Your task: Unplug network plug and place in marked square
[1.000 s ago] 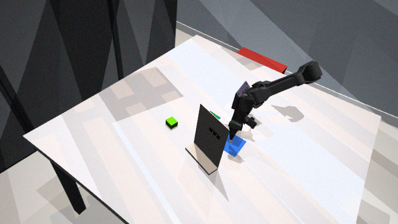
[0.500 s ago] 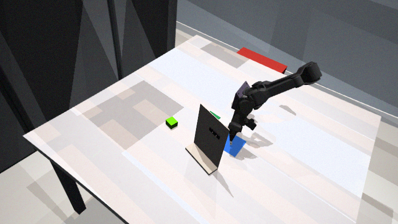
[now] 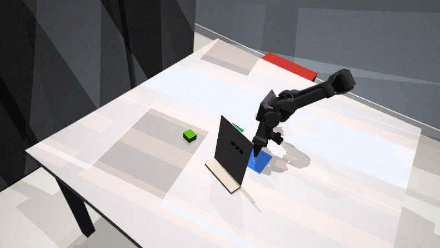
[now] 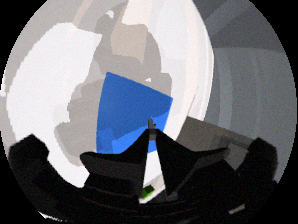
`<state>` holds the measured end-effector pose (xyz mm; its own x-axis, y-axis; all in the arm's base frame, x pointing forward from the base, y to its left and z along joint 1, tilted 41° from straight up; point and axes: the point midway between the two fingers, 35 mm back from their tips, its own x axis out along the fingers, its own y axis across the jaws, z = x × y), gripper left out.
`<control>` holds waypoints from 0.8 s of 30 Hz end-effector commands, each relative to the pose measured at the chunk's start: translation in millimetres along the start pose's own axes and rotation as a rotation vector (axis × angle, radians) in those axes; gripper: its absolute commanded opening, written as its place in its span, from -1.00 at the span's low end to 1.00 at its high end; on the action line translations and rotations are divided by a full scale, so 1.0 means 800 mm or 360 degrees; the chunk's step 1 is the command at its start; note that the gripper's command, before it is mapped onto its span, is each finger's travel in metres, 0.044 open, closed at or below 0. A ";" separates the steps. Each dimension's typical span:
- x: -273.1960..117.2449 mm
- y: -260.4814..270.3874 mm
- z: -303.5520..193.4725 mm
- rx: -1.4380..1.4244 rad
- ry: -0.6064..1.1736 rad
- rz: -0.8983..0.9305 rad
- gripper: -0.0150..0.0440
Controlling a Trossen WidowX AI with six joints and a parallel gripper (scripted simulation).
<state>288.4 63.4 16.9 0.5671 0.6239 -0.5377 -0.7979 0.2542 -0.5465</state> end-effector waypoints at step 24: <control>-0.014 -0.001 -0.001 0.0000 0.0004 0.0004 0.04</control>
<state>284.9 57.4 20.4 0.5677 0.6203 -0.5412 -0.7987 0.2558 -0.5446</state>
